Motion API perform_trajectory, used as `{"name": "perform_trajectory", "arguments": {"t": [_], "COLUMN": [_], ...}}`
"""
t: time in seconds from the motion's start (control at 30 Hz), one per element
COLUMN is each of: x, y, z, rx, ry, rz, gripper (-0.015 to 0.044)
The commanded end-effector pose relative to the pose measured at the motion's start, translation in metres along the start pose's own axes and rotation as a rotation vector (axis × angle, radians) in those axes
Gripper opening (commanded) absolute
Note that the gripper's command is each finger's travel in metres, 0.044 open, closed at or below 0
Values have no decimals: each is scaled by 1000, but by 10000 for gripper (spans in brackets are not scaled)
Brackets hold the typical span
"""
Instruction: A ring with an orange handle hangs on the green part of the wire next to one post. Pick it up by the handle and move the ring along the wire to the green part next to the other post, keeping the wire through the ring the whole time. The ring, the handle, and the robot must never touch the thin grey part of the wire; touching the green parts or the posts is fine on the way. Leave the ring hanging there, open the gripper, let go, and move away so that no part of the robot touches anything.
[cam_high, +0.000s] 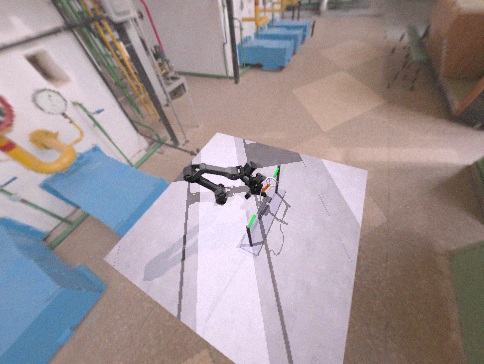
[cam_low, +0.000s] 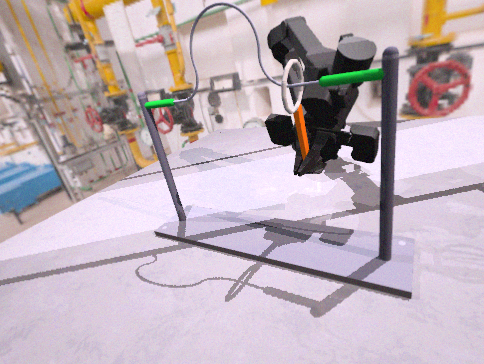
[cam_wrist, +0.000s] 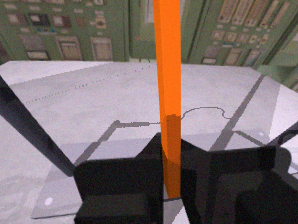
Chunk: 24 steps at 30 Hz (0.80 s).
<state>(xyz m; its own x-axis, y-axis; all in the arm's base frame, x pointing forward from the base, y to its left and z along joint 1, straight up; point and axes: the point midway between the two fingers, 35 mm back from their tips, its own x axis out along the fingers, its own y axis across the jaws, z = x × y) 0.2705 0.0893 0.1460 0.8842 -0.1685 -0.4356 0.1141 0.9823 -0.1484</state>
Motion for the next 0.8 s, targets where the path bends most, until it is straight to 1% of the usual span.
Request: {"name": "perform_trajectory", "arguments": {"t": [0.0, 0.77], "x": [-2, -7], "y": [11, 41], "z": [3, 5], "rx": [45, 99], "ry": [3, 7], "rz": [24, 51], "gripper": [-150, -150]}}
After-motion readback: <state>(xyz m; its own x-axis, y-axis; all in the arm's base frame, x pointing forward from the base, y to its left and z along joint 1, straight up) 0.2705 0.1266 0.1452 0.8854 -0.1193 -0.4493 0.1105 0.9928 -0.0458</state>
